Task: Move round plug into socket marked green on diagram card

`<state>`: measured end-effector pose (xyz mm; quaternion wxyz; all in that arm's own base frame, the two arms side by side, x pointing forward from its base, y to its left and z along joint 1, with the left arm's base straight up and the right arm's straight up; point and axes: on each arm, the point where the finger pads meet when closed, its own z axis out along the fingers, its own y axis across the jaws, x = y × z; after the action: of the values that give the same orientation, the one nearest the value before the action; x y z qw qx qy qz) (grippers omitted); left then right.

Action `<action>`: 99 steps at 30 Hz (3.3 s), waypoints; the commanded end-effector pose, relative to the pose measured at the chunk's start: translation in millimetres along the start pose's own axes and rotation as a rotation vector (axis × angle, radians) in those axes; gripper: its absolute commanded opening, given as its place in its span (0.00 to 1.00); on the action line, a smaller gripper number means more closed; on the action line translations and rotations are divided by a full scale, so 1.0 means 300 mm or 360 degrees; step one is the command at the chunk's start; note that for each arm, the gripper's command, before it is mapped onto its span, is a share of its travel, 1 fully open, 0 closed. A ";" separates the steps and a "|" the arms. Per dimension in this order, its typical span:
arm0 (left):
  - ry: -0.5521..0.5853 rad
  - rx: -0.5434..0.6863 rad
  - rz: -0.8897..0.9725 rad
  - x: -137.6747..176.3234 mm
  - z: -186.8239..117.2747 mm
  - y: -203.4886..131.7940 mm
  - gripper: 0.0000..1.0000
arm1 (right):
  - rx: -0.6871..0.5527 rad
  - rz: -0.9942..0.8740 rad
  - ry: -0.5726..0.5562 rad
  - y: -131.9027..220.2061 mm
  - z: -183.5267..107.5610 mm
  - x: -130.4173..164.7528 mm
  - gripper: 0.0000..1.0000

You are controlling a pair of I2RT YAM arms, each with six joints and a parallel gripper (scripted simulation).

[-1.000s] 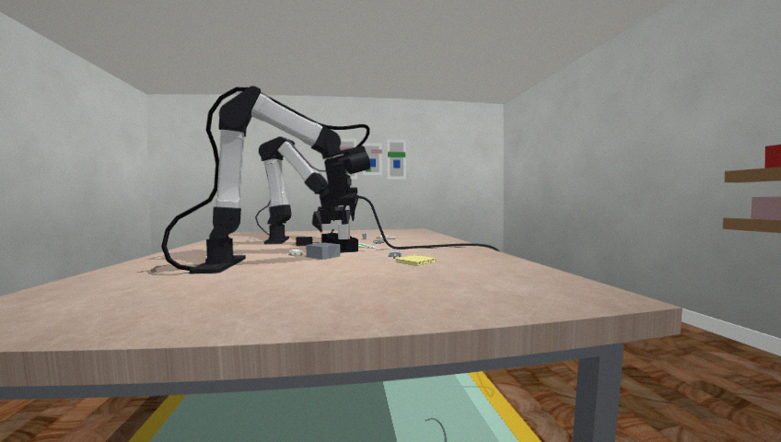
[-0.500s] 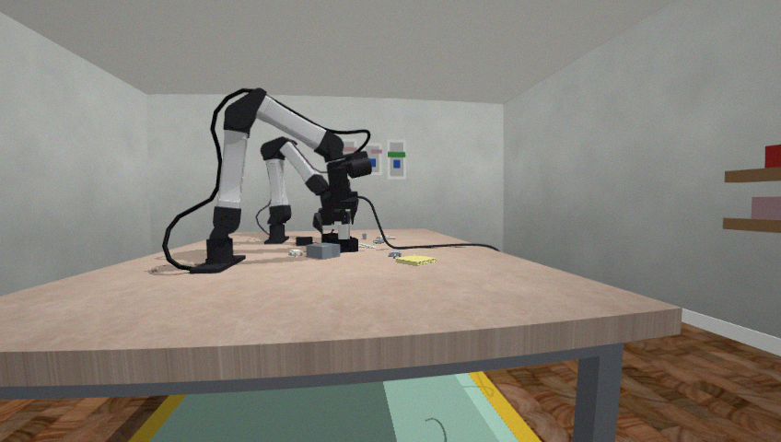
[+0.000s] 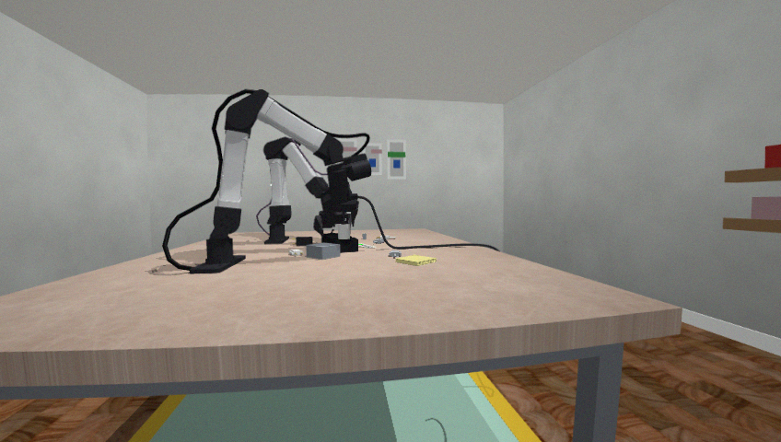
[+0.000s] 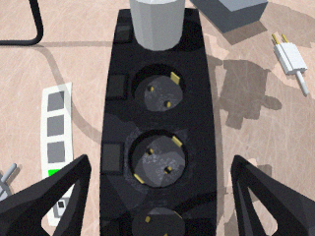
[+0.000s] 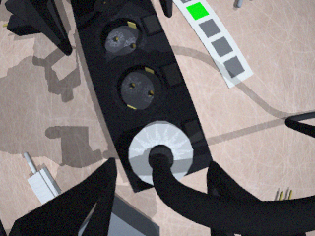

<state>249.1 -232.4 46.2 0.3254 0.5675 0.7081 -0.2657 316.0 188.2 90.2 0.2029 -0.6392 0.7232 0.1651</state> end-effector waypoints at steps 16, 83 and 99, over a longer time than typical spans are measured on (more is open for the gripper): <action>-0.0019 -0.0022 0.0009 -0.016 0.089 0.013 1.00 | -0.0017 0.0016 0.0002 0.006 0.117 0.017 0.55; 0.0261 0.0039 -0.0174 0.142 0.148 -0.035 0.73 | -0.0022 -0.0014 -0.0230 -0.044 -0.011 -0.114 0.33; 0.0270 0.0041 -0.0180 0.147 0.149 -0.037 0.73 | 0.0003 -0.0029 -0.0216 -0.055 -0.008 -0.115 0.33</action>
<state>255.1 -260.6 24.7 0.3254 0.5651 0.7089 -0.2688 313.5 196.0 72.6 0.1970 -0.6387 0.7283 0.1512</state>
